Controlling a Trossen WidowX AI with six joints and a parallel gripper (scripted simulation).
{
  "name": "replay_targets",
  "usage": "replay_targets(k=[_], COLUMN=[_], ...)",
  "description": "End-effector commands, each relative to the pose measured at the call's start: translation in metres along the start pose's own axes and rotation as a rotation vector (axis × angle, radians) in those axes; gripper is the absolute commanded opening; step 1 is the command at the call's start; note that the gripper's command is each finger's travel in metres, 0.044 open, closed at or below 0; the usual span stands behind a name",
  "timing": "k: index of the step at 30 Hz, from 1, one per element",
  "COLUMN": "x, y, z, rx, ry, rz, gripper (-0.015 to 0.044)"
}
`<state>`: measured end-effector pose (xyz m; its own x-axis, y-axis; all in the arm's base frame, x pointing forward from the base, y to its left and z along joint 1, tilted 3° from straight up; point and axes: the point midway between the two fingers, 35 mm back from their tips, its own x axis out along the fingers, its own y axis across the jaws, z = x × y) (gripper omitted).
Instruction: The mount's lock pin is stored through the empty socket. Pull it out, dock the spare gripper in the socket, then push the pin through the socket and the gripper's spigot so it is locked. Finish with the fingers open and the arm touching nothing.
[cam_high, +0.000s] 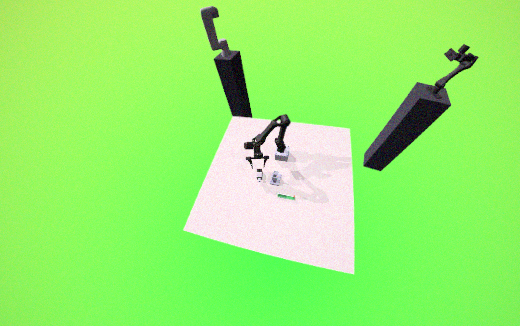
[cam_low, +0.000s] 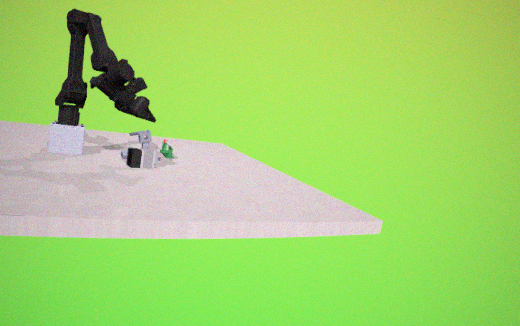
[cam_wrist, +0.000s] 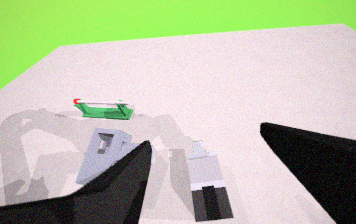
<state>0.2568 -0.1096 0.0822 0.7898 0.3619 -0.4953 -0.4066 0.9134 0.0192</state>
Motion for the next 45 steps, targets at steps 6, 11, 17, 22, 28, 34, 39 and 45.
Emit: replay_targets(k=[6, 11, 17, 22, 28, 34, 39, 45], x=[0.003, 0.015, 0.028, 0.033, 0.038, 0.044, 0.048, 0.053], y=[-0.001, -0.002, -0.002, -0.001, -0.002, -0.003, -0.004, -0.004], z=[-0.01, -0.029, -0.05, -0.058, -0.065, -0.073, -0.08, -0.088], rx=[0.007, 0.007, 0.008, 0.008, 0.008, 0.008, 0.008, 0.008], ry=[-0.023, -0.023, -0.023, -0.023, -0.023, -0.023, -0.023, -0.023], rz=[-0.013, -0.012, -0.012, -0.012, -0.012, -0.012, -0.012, -0.012], gripper=[0.044, 0.044, 0.044, 0.044, 0.044, 0.044, 0.044, 0.044])
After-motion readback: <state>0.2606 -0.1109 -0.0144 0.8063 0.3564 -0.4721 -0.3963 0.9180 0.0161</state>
